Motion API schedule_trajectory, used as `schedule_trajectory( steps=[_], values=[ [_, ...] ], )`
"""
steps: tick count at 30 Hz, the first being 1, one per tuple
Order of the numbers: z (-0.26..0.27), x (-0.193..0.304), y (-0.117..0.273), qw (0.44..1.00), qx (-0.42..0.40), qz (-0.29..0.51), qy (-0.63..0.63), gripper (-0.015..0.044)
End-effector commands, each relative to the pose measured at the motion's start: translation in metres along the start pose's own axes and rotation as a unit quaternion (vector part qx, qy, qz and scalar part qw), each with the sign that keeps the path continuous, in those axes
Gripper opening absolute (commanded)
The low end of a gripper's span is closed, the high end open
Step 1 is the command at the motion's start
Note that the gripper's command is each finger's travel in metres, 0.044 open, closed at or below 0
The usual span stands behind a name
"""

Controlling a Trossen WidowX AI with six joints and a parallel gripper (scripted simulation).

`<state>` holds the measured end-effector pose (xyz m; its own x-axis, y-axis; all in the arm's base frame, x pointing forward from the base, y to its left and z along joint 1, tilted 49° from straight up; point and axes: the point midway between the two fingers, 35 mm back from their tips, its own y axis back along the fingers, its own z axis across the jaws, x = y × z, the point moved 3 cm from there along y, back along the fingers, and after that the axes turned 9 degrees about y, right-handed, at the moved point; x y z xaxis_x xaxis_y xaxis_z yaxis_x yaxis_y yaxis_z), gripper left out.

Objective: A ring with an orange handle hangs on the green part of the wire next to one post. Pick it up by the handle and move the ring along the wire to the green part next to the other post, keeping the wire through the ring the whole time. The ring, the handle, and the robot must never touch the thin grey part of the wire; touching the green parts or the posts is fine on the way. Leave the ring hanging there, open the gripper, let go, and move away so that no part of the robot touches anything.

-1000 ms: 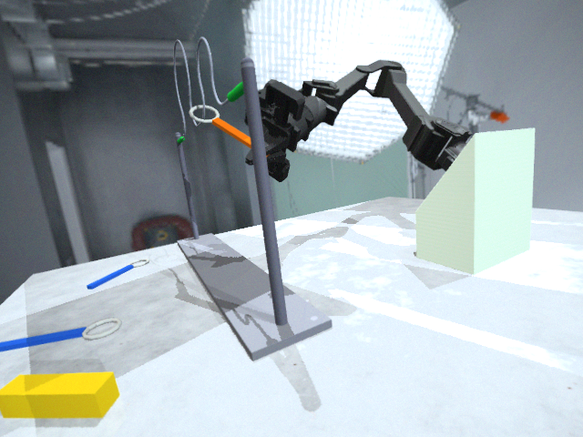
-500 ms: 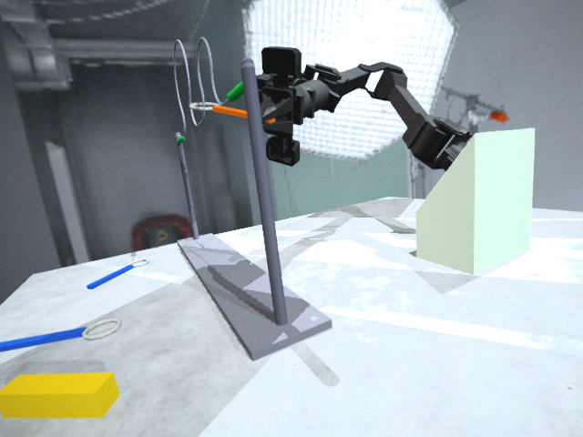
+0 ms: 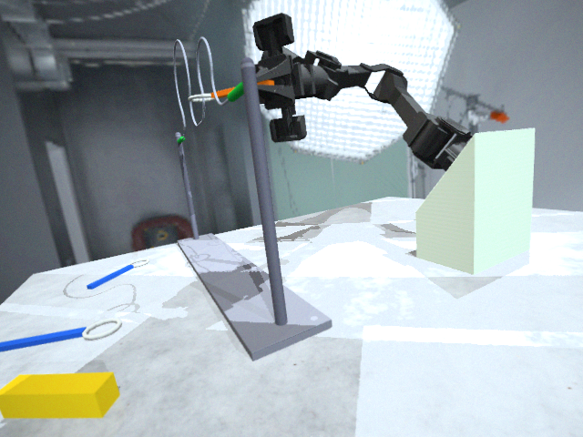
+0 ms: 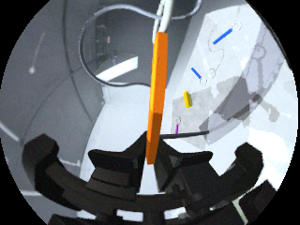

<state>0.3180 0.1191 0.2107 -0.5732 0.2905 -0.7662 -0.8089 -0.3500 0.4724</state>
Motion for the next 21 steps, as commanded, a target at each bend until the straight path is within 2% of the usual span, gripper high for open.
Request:
schedule_trajectory(
  steps=[1, 21],
  values=[
    [0.013, -0.006, 0.003, 0.999, -0.021, -0.002, -0.029, -0.0150],
    [0.039, -0.016, 0.009, 0.994, -0.057, 0.000, -0.091, -0.0150]
  ],
)
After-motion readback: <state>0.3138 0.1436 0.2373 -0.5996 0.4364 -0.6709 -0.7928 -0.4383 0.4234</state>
